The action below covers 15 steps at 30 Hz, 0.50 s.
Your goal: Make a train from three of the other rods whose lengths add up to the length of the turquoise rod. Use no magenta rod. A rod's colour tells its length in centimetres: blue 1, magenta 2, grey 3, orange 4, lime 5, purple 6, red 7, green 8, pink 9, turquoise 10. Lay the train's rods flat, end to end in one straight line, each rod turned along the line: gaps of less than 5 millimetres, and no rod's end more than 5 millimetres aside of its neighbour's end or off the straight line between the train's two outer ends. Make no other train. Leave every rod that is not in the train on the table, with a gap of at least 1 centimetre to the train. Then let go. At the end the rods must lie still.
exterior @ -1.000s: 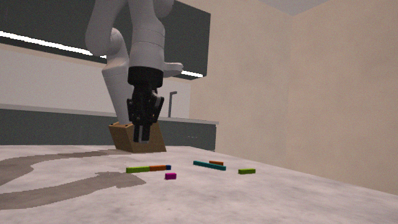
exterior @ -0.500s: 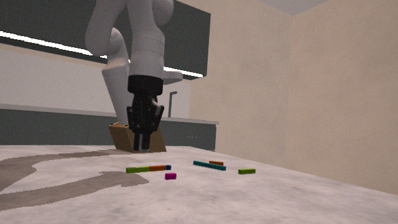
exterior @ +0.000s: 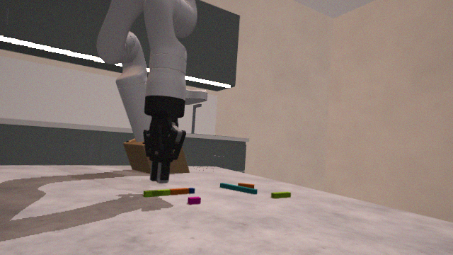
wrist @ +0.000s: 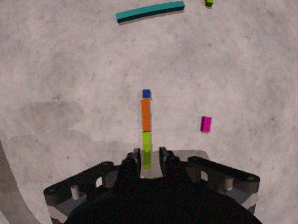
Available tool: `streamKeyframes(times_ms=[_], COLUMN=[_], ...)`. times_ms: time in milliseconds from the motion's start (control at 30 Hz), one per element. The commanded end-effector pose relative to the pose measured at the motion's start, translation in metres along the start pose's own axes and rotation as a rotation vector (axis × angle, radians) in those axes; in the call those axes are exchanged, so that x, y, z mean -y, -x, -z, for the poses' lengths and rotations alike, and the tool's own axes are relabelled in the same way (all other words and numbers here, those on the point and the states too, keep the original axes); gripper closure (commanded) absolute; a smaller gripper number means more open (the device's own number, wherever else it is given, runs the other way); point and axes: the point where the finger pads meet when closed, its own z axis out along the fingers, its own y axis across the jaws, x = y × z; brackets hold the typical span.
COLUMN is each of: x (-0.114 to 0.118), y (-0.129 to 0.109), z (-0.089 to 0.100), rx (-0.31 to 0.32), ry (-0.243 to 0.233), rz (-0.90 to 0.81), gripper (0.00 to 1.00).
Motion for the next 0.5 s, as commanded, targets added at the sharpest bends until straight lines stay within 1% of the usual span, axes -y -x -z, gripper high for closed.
streamKeyframes(times_ms=[0, 467], x=[0.0026, 0.0029], y=[-0.0014, -0.0014], z=[-0.0054, -0.0087], rx=[-0.002, -0.002], ry=[-0.006, -0.007], rz=[-0.010, -0.010], gripper=[0.76, 0.76])
